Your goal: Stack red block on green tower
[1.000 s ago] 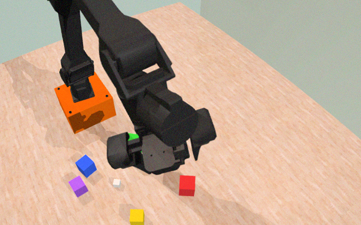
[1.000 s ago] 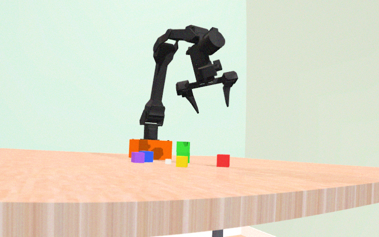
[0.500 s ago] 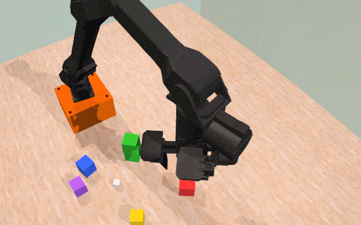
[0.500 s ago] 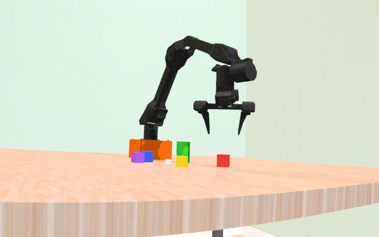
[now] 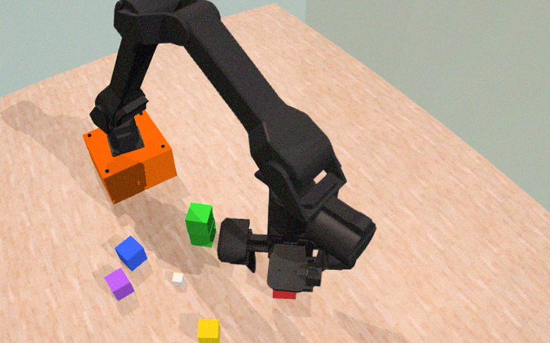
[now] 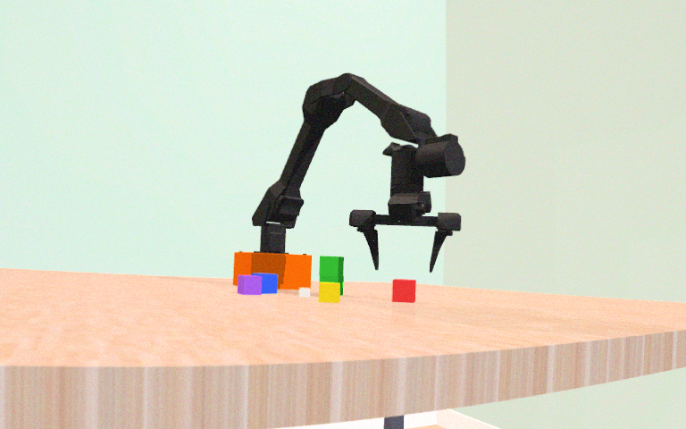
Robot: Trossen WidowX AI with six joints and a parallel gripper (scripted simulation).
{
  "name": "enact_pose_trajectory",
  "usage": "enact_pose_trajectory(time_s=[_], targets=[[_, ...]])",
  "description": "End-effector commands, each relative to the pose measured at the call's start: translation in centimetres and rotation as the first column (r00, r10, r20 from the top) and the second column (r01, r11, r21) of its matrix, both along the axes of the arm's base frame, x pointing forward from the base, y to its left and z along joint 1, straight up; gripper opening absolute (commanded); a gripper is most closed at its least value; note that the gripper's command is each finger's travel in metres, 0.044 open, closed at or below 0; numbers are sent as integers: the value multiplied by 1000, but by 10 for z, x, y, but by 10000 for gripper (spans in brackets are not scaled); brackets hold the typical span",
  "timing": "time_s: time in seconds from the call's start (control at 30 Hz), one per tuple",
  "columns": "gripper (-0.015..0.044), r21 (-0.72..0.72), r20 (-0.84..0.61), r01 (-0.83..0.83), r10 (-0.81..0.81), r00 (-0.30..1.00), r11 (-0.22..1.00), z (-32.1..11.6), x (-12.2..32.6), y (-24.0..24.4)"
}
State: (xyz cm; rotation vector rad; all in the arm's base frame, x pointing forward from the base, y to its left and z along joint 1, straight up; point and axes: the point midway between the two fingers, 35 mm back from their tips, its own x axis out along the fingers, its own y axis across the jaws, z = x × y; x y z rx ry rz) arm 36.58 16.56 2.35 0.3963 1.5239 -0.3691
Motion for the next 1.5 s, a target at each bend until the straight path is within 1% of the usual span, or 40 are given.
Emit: enact_pose_trajectory(time_s=[0.0,0.93,1.47], targets=[[440,1,15,3,-3,1000,1000,-1,2,0],[440,1,15,3,-3,1000,1000,-45,3,1],[440,1,15,3,-3,1000,1000,-46,3,1]])
